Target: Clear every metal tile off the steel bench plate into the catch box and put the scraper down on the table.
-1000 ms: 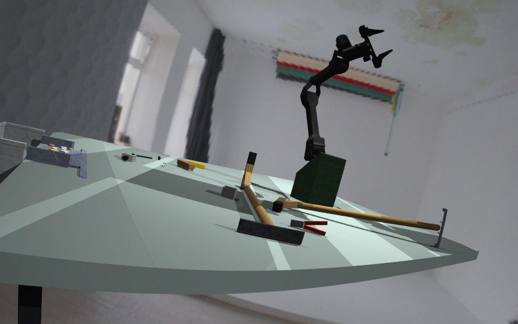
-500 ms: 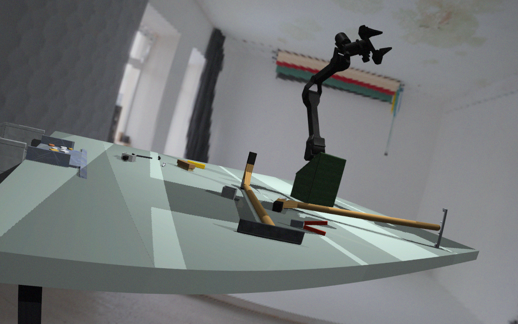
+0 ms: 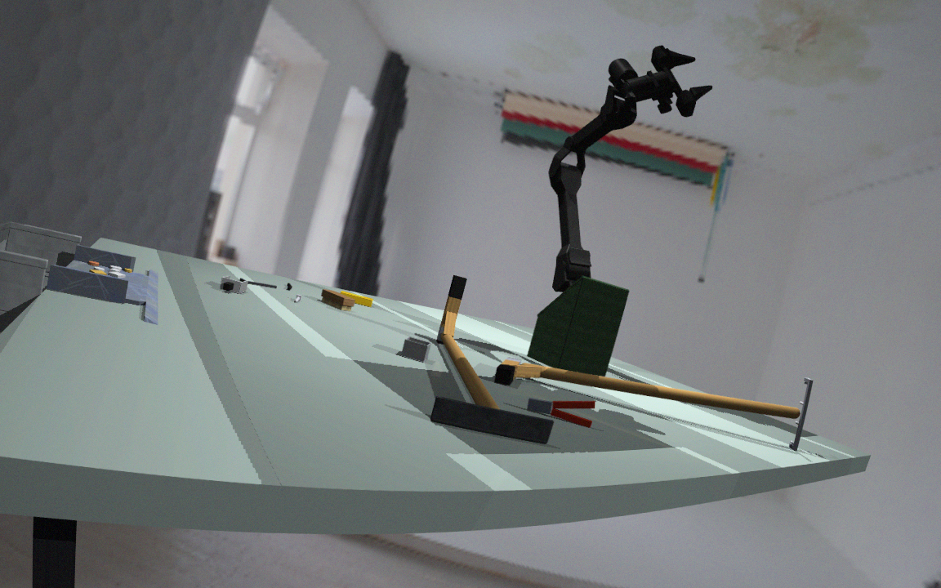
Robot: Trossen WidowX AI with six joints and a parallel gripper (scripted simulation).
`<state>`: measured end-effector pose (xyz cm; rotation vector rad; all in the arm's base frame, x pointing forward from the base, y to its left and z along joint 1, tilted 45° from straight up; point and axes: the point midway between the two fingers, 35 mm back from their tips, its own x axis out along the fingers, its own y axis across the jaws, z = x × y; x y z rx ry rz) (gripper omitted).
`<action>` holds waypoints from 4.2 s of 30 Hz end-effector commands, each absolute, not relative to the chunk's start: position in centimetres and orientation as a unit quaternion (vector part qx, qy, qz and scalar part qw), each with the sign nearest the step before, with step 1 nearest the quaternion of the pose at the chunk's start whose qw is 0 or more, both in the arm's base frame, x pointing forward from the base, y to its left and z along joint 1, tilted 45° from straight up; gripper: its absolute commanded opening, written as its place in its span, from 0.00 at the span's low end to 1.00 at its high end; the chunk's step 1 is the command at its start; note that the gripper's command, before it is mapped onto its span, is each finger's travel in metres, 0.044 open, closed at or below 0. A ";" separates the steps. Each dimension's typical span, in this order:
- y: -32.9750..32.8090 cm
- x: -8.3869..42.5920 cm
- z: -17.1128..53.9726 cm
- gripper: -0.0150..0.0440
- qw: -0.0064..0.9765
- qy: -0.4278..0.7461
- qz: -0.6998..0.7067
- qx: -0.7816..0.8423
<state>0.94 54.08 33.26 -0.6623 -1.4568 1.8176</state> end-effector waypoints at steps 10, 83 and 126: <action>54.1 0.9 33.3 1.00 0.351 -0.566 0.701 -0.256; 52.0 20.6 15.2 0.25 0.376 -0.298 0.647 -0.593; 40.1 29.4 4.2 0.25 0.215 -0.081 0.625 -0.746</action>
